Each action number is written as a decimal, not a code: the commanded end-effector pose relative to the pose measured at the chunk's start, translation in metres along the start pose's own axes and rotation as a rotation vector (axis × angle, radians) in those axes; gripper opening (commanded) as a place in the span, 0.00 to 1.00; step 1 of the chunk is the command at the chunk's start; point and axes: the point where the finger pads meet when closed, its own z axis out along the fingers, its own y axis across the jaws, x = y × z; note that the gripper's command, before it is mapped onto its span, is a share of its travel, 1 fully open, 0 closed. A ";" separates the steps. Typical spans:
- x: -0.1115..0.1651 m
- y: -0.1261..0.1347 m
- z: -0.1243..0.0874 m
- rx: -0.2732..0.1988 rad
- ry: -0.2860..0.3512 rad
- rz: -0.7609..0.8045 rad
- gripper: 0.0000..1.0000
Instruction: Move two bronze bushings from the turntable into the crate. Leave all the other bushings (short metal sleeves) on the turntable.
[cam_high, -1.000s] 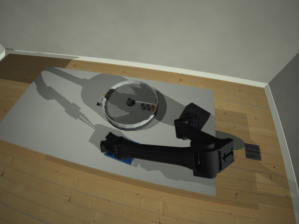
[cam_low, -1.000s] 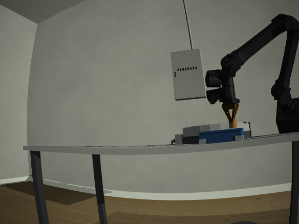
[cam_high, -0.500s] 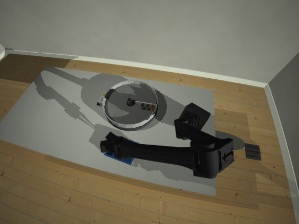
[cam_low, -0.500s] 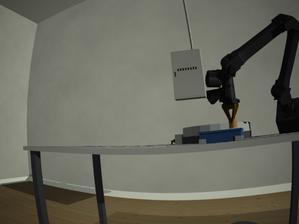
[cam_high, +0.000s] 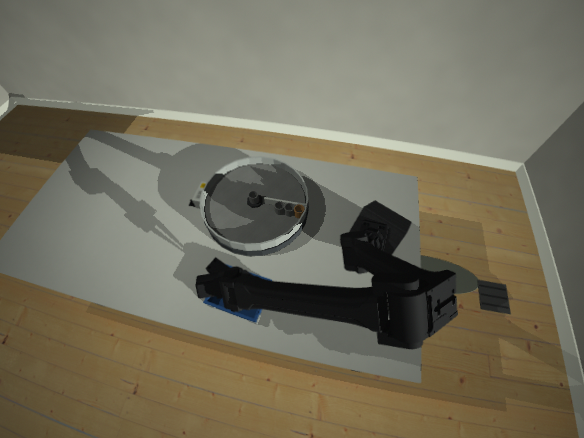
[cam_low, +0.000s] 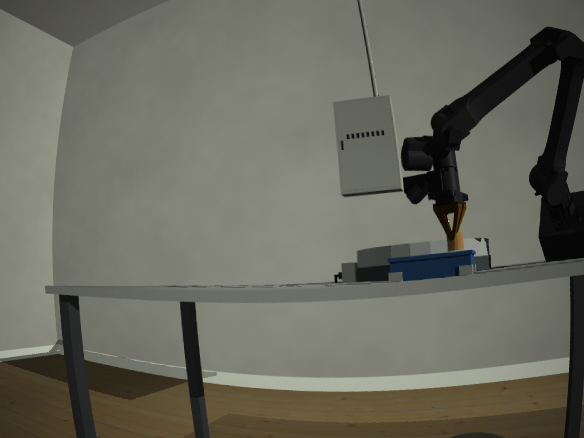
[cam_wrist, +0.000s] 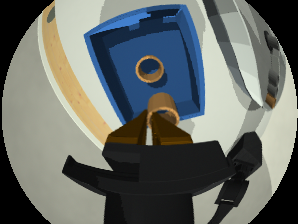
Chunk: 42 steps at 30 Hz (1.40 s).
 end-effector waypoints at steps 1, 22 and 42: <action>0.003 0.010 -0.003 -0.013 -0.005 -0.016 0.00; 0.002 0.001 0.021 0.003 0.009 0.003 0.00; 0.003 0.001 0.047 0.003 0.009 0.003 0.00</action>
